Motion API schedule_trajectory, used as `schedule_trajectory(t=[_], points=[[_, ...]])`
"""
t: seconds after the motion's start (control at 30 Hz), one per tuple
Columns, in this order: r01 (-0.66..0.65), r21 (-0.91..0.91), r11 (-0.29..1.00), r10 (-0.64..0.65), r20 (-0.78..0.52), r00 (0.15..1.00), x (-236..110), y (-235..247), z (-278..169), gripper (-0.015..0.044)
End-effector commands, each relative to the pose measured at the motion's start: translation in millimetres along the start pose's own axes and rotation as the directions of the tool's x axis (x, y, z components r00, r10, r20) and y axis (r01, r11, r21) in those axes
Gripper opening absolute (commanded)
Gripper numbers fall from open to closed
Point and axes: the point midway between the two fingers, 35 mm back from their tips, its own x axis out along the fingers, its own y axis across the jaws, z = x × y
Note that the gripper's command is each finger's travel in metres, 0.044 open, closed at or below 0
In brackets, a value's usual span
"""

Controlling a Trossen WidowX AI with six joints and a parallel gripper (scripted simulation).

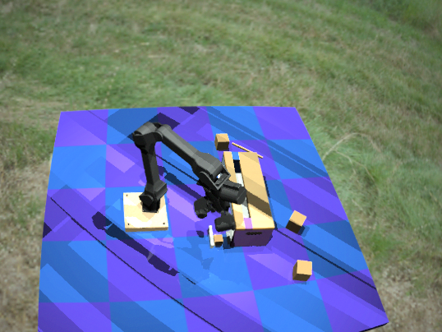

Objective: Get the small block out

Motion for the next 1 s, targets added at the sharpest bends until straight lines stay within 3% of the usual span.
schedule_trajectory(t=[0.0, 0.2, 0.97], points=[[0.003, 0.015, 1.000, -0.003, -0.004, 1.000, 17.2, 0.8, 6.9, 0.0285], [0.003, 0.015, 1.000, -0.003, -0.003, 1.000, 80.9, -0.4, 41.0, 0.0285], [0.004, 0.013, 1.000, -0.004, -0.003, 1.000, 108.6, -0.5, 49.5, 0.0285]])
